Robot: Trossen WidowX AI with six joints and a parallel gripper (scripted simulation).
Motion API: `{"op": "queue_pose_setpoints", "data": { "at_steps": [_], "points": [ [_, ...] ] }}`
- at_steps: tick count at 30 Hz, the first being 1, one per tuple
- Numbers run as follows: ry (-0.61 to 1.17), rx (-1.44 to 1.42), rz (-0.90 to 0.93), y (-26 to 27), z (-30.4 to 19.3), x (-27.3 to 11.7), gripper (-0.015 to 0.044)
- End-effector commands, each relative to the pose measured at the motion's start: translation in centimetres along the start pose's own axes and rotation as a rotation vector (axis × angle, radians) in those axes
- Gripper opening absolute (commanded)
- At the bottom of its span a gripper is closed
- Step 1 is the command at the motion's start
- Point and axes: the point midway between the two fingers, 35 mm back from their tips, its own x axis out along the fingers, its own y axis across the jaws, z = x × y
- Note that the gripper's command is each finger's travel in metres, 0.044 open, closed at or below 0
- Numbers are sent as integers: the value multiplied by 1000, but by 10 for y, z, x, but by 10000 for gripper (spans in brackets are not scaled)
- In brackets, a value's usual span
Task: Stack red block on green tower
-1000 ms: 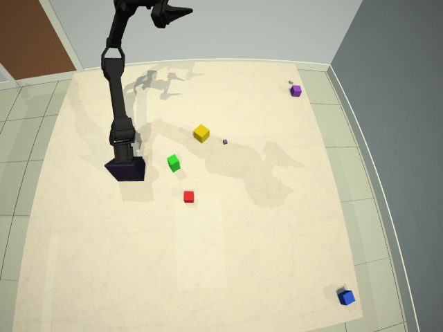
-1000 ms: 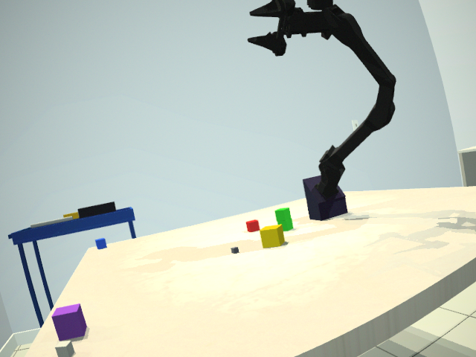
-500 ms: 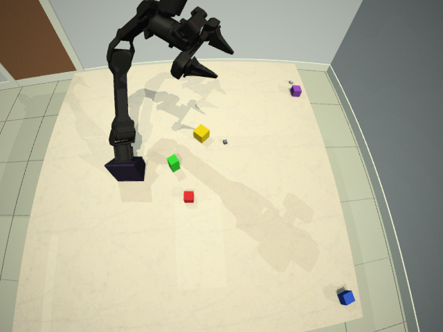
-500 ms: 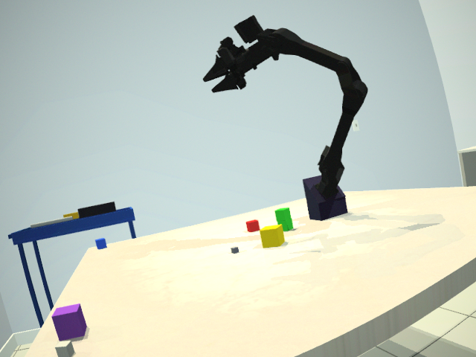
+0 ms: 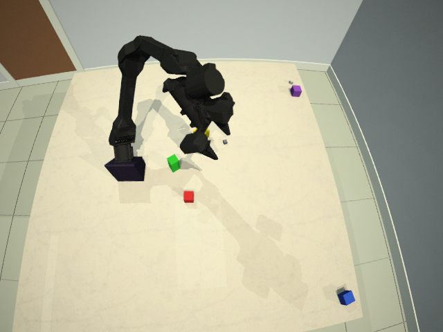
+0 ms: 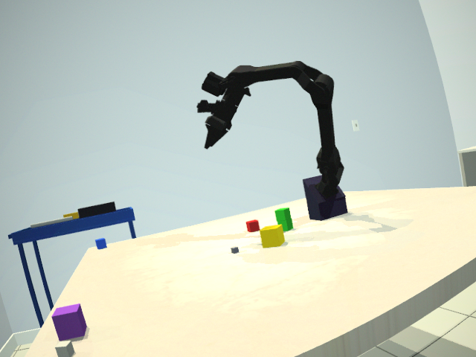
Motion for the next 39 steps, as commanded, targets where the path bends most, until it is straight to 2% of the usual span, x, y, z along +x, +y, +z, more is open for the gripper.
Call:
{"op": "queue_pose_setpoints", "data": {
  "at_steps": [1,9,16,24,33,39],
  "points": [
    [151,-75,17,-20,-32,39,440],
    [424,-229,121,-49,-104,97,440],
    [620,-341,264,-62,-170,126,440],
    [624,-343,269,-61,-173,123,440],
    [624,-343,271,-53,-205,160,440],
    [624,-343,271,-52,-207,161,440]
  ]
}}
